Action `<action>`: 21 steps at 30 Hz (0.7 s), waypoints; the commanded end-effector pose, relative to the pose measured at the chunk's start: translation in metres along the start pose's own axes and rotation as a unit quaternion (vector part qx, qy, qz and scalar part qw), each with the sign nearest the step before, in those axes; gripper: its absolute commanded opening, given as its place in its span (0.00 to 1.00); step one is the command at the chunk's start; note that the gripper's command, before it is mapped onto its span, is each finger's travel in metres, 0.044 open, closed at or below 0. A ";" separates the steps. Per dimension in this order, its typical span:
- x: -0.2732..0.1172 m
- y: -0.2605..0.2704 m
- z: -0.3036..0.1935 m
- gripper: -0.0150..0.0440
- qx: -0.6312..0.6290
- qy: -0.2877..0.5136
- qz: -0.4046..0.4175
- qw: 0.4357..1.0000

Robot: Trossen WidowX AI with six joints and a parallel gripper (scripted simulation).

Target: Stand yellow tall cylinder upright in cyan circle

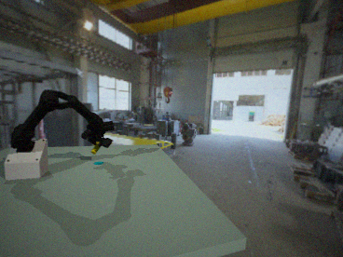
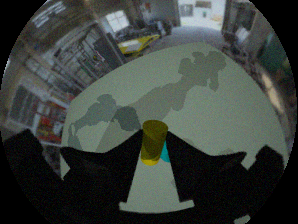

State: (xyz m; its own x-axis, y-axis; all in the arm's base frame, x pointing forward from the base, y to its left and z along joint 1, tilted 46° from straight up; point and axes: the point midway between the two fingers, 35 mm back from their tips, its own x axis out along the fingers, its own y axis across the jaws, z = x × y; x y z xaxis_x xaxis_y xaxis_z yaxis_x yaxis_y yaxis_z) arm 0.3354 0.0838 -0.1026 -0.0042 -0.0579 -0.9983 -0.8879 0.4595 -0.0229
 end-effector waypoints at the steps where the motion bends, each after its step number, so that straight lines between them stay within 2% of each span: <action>1: -0.001 0.002 0.000 0.43 -0.005 -0.020 0.004 1.000; 21: -0.004 0.000 -0.001 0.43 -0.018 -0.094 0.005 0.995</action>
State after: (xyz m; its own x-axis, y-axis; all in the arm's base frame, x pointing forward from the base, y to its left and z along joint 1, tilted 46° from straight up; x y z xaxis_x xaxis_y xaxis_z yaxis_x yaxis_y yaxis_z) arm 0.3368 0.0823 -0.1007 0.0582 0.0849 -0.9947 -0.8989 0.4378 -0.0152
